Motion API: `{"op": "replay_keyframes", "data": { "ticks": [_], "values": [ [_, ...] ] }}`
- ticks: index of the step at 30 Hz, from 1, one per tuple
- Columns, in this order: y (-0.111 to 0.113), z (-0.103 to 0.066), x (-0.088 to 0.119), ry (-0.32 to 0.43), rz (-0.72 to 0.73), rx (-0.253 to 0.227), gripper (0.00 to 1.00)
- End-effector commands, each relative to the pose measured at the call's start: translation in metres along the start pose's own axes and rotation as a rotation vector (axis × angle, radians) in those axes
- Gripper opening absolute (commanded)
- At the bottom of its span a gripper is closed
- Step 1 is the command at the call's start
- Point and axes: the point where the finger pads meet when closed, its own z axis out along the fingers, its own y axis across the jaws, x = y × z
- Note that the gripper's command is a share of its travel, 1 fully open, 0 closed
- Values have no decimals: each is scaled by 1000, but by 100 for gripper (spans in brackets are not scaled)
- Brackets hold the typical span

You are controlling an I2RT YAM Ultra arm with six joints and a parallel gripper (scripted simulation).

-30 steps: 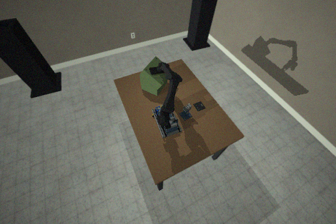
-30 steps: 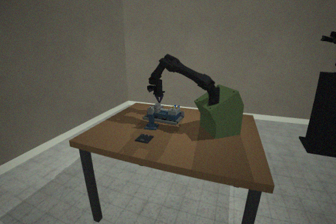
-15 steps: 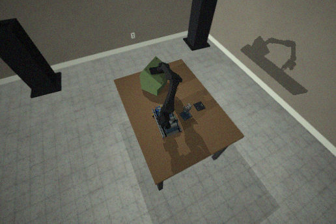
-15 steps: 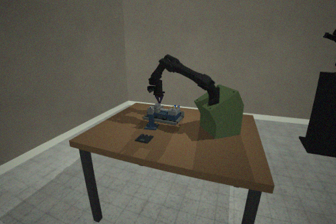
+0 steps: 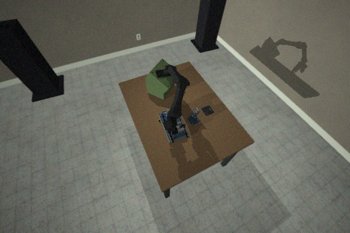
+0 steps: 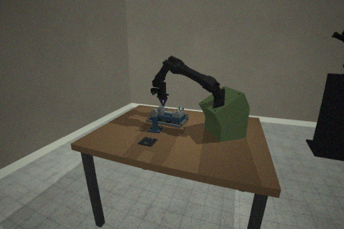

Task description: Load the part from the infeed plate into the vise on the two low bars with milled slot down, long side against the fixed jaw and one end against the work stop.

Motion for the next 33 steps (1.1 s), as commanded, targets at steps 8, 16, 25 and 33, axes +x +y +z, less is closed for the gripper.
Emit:
{"op": "replay_keyframes", "data": {
  "ticks": [8,16,25,33],
  "values": [
    [-6,-16,-21,-67,-15,27,0],
    [-8,-13,-20,-63,-11,26,0],
    [-8,-12,-20,-63,-11,26,0],
    [-8,-12,-20,-63,-11,26,0]
  ]
}}
